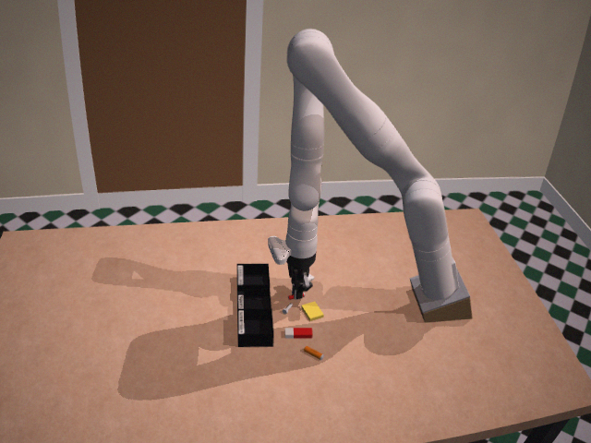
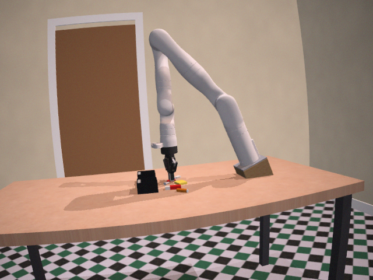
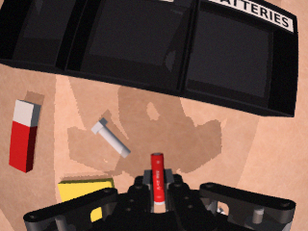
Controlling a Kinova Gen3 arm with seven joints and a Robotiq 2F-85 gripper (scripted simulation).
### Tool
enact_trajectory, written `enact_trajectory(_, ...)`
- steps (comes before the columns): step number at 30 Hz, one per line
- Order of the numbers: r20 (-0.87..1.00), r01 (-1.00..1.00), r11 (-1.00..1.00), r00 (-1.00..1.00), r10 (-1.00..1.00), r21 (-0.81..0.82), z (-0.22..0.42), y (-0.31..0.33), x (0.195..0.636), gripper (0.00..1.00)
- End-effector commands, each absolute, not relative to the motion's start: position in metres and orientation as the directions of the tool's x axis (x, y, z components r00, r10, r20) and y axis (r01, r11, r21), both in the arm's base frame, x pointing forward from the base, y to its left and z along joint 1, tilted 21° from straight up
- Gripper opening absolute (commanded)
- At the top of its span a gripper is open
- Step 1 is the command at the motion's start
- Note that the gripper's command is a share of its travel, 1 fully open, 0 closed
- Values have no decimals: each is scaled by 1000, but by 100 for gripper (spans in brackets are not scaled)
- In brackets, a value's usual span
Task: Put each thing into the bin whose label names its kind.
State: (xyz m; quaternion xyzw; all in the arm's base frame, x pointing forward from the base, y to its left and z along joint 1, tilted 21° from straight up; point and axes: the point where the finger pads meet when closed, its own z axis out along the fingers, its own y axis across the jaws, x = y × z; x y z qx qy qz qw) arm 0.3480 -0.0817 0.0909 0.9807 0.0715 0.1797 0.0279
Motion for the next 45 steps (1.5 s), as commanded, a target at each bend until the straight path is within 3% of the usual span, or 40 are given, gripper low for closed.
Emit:
enact_trajectory(1, 350, 129, -988, 925, 150, 82, 91, -83, 350, 5)
enact_trajectory(45, 350, 129, -988, 925, 150, 82, 147, -81, 328, 5)
